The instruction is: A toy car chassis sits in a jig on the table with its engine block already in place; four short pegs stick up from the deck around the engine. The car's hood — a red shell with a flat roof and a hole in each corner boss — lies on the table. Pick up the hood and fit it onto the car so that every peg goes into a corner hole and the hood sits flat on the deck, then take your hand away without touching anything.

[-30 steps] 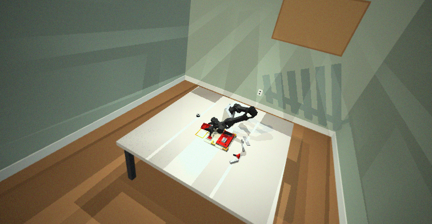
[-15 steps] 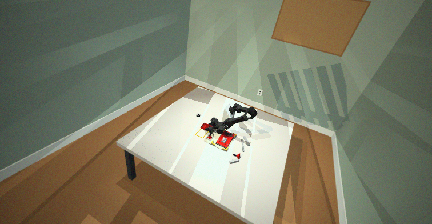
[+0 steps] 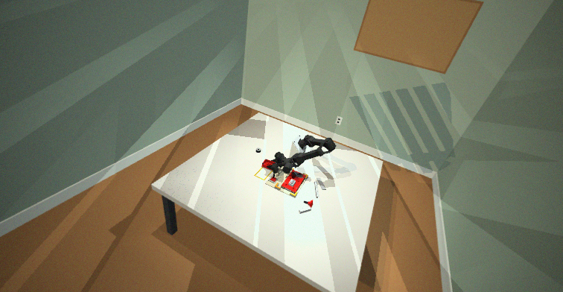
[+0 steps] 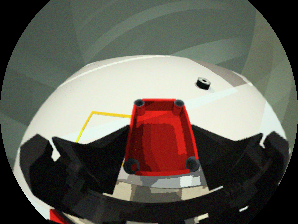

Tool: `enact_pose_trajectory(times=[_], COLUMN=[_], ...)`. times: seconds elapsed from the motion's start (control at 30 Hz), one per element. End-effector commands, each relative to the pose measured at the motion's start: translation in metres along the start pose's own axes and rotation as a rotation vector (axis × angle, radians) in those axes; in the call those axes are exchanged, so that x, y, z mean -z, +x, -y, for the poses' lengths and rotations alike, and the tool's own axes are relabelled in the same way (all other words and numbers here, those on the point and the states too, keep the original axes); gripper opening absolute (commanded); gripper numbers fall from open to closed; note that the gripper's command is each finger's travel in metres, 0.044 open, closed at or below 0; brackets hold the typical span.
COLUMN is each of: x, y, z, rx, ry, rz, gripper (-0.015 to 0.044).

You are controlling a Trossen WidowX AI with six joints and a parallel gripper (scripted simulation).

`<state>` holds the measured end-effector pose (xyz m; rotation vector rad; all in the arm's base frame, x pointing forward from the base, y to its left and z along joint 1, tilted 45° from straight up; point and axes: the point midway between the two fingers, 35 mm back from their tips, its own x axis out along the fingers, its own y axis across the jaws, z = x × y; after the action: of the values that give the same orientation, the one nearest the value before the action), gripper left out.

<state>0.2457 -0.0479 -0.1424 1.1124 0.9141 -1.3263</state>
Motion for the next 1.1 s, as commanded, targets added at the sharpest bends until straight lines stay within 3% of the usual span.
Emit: enact_pose_trajectory(times=[0.0,0.1,0.33,0.6,1.07], x=[-0.015,-0.027,-0.053,-0.052,-0.052], y=[-0.01,-0.017,-0.031,-0.03,-0.029], z=[-0.003,-0.003,0.0,-0.002,-0.003], rx=[-0.005,-0.005,-0.005,-0.005,-0.005], ry=[0.0,0.0,0.0,-0.046,-0.486], rz=[-0.002,-0.002,0.002,0.002,0.003], gripper=[0.0058,0.0,0.0,0.0,0.0])
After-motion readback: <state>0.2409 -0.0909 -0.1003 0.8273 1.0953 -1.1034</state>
